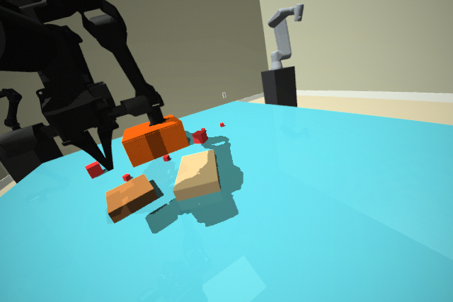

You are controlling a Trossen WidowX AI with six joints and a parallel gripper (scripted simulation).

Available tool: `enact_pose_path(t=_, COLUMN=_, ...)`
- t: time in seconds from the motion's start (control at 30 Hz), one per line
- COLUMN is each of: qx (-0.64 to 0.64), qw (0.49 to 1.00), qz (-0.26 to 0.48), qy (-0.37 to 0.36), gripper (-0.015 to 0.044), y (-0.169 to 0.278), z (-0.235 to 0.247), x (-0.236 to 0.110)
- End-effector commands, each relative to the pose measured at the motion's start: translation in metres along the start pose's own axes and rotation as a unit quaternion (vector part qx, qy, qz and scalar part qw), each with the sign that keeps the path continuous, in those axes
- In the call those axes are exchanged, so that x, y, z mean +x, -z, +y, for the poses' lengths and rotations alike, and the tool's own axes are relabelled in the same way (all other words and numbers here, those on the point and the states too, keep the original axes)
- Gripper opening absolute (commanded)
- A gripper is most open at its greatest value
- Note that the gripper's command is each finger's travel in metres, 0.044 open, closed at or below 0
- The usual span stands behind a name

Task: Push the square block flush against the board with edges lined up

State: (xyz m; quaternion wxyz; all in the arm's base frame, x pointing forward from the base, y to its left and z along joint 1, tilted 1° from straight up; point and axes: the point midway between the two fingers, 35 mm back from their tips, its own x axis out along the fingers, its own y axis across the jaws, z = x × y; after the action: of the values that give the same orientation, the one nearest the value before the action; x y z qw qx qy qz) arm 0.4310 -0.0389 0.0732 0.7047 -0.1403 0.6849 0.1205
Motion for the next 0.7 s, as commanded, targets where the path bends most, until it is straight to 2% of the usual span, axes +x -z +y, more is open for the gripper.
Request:
enact_pose_path(t=0.0, qx=0.001, qw=1.0, qz=0.0, qy=-0.001, gripper=0.0, y=0.0, z=0.0, x=0.0)
enact_pose_path(t=0.33, qx=0.011, qw=1.0, qz=0.0, qy=0.0, gripper=0.0, y=0.002, z=-0.002, x=0.001)
enact_pose_path(t=0.67, qx=0.177, qw=0.984, qz=0.0, qy=0.001, gripper=0.0, y=0.026, z=-0.025, x=0.016)
